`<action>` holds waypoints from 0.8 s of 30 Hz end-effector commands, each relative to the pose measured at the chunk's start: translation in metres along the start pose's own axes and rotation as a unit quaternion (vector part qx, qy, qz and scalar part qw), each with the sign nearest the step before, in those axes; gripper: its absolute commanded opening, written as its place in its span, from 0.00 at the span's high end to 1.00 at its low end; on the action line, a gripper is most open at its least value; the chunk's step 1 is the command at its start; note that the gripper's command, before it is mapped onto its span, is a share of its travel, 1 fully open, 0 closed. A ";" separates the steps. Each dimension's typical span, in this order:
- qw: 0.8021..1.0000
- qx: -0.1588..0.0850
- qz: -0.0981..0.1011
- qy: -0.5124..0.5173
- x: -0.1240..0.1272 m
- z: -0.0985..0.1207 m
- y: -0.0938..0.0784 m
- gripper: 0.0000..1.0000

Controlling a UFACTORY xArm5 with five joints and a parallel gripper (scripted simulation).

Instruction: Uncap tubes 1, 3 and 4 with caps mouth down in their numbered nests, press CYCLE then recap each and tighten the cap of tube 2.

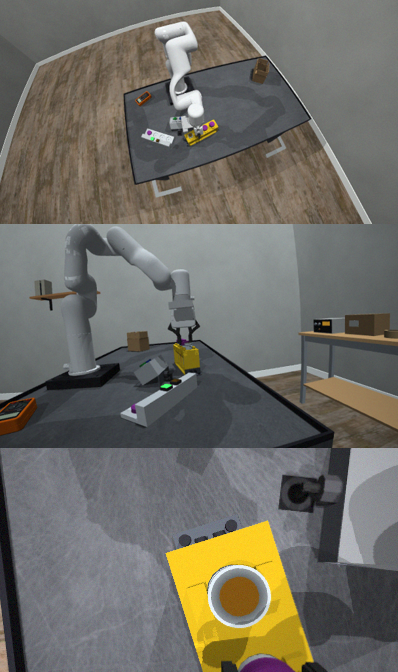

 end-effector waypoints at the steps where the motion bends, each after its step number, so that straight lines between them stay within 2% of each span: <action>1: 1.000 -0.003 -0.002 -0.020 -0.001 0.000 0.001 1.00; 2: 1.000 -0.003 -0.002 -0.020 -0.001 0.000 0.001 1.00; 3: 1.000 -0.003 -0.002 -0.020 -0.001 0.000 0.001 0.54; 15: 1.000 -0.003 -0.002 -0.020 -0.001 0.000 0.001 0.54; 24: 1.000 -0.003 -0.002 -0.020 -0.001 0.000 0.022 0.54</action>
Point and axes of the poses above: the point where the finger pads meet when closed, its own y axis back along the fingers, its own x axis across the jaws, z = x × y, the point moved 3 cm from there along y, back along the fingers, and after that the axes turned 7 degrees about y, right-handed, at the moved point
